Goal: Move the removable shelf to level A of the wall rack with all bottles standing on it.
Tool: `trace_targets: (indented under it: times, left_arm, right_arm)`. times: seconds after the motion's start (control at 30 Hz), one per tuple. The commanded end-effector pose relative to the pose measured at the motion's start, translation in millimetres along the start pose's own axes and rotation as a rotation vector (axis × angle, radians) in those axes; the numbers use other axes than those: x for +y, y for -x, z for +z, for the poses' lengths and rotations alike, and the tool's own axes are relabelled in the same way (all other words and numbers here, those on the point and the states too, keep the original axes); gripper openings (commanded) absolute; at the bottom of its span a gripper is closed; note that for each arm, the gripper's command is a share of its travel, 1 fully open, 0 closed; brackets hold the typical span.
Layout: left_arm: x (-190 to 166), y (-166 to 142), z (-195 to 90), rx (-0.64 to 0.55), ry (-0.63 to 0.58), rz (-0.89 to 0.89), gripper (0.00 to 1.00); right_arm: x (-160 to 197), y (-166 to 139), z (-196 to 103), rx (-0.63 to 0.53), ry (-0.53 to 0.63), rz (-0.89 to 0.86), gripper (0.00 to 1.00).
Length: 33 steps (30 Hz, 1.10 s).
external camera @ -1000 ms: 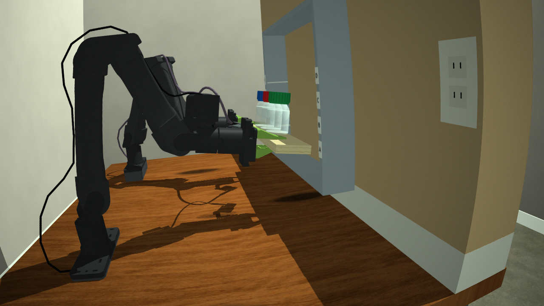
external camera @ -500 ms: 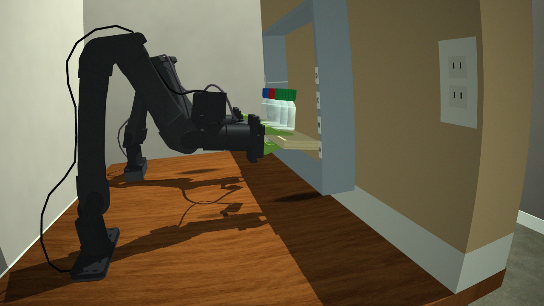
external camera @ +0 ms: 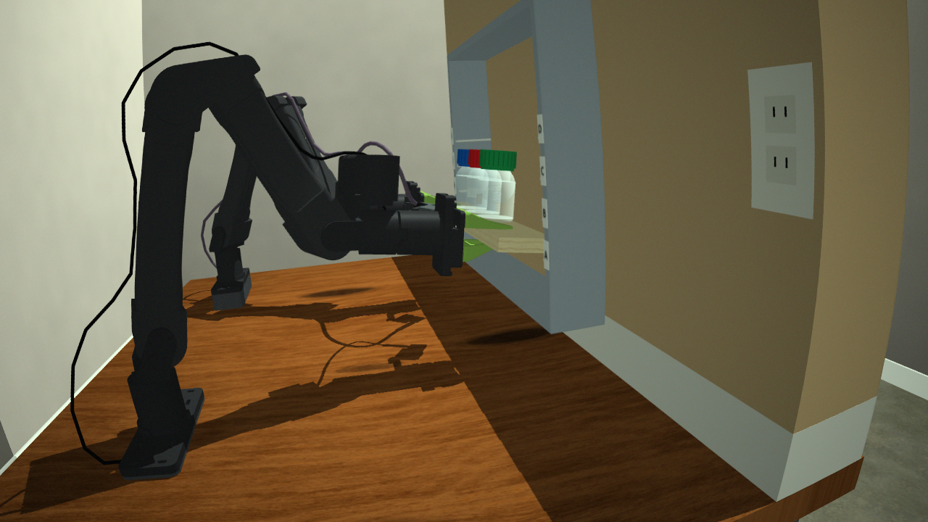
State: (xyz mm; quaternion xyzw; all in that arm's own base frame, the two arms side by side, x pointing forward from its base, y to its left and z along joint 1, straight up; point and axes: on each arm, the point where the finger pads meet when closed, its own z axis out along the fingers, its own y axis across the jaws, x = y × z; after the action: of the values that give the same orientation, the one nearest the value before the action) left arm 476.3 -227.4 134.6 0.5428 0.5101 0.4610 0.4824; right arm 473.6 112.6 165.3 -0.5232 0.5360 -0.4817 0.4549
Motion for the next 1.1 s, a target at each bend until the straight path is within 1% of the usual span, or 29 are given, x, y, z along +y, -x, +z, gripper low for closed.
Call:
trace_targets:
  times: [0.0,1.07]
  left_arm:
    - [41.5,-2.3,12.0,0.009,0.110,-0.009,0.00]
    - [49.0,-2.7,46.9,0.009,0.110,-0.009,0.00]
  right_arm:
    - [-45.1,-3.1,10.4,0.009,-0.122,0.017,0.00]
    - [-53.1,-3.5,45.1,0.009,-0.122,0.017,0.00]
